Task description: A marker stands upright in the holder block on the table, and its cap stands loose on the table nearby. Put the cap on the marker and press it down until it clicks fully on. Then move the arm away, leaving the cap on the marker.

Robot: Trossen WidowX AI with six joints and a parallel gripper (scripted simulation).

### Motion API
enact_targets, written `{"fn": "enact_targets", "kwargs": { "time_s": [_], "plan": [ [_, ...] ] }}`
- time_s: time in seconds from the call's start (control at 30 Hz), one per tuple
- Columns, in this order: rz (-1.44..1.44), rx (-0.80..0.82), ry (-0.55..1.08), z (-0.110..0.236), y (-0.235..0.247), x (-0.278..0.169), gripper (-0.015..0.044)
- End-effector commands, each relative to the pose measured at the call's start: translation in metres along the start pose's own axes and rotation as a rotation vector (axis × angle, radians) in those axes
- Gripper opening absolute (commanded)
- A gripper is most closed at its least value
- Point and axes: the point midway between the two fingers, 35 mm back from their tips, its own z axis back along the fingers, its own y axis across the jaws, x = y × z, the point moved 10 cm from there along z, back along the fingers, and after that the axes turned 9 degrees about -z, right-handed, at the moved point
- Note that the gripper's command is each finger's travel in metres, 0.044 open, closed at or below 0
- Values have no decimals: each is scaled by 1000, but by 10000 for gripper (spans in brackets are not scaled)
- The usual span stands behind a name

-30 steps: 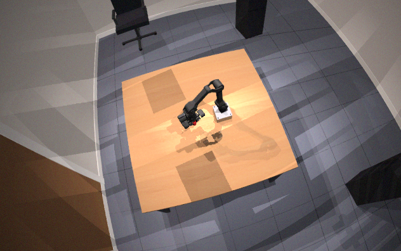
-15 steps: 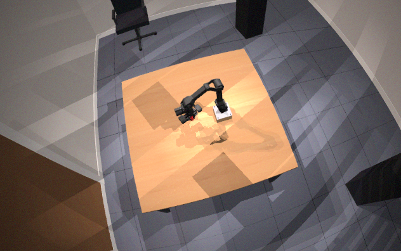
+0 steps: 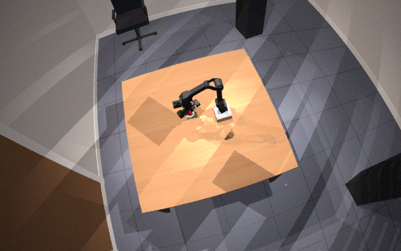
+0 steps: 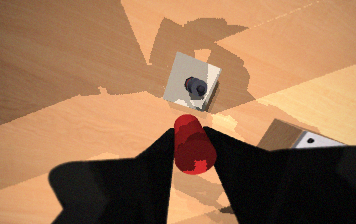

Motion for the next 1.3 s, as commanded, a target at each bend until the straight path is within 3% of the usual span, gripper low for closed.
{"fn": "enact_targets", "kwargs": {
  "time_s": [0.0, 0.47, 1.27],
  "plan": [
    [3, 16, -1, 8, -2, 12, 0],
    [3, 17, -4, 16, -13, 39, 0],
    [3, 17, -4, -16, -11, 40, 0]
  ]
}}
